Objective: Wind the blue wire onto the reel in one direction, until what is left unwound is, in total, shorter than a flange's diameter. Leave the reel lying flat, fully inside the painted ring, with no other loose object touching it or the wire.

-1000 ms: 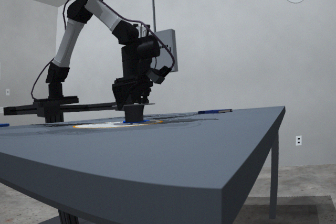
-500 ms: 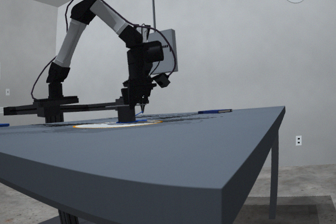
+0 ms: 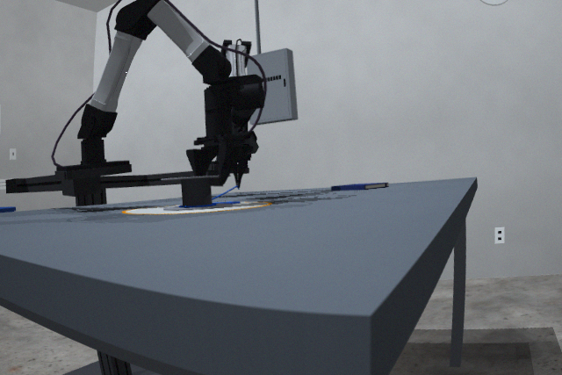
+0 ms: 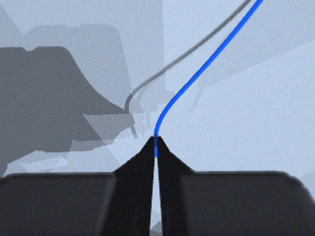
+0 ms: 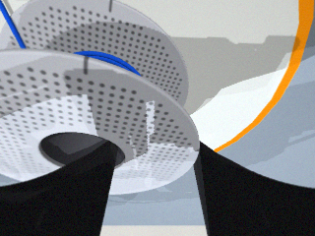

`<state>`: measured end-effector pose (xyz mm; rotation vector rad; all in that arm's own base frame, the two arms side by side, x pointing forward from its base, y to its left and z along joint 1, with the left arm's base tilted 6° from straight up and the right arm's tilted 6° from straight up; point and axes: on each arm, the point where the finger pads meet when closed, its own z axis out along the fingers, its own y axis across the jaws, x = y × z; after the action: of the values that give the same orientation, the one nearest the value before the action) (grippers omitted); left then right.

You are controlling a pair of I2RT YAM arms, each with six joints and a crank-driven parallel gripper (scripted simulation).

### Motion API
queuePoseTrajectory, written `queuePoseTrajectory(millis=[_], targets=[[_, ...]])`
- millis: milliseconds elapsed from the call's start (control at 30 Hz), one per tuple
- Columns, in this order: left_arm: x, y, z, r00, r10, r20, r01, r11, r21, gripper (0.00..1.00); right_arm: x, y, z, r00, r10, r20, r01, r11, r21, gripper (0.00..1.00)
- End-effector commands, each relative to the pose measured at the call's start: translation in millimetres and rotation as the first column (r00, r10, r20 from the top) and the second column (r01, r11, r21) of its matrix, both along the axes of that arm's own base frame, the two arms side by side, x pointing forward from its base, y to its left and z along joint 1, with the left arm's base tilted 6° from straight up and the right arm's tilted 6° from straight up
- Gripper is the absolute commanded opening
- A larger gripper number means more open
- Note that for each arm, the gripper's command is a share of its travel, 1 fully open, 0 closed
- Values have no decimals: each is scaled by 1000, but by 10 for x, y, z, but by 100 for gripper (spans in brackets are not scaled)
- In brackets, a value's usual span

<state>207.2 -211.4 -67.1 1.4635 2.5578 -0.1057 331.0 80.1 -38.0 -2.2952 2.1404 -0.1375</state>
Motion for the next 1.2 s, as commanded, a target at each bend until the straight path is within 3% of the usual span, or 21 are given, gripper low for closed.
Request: queuePoseTrajectory(millis=[0,67,233,500,767,1000,1167], targets=[[36,-36,59,999,-37,11,37,999,9,0,-1,-43,7,997,74,-5,-74,997,-16,71],[31,-23,52,999,-43,11,43,999,10,0,-1,-43,7,997,74,-5,-74,997,-16,77],[28,-12,43,999,-50,13,50,999,11,0,-52,-93,7,997,74,-5,-74,997,-16,77],[13,9,18,996,-86,11,86,996,16,0,-14,28,670,997,74,-5,-74,997,-16,77],[-6,22,-2,996,-90,11,90,996,16,0,-51,113,595,999,45,-3,-45,999,-14,77],[-18,20,-14,995,-97,12,97,995,17,0,-117,-36,417,971,-239,16,239,971,6,77],[-10,8,-15,995,-98,12,98,995,17,0,-280,-140,350,809,-587,30,586,810,40,77]])
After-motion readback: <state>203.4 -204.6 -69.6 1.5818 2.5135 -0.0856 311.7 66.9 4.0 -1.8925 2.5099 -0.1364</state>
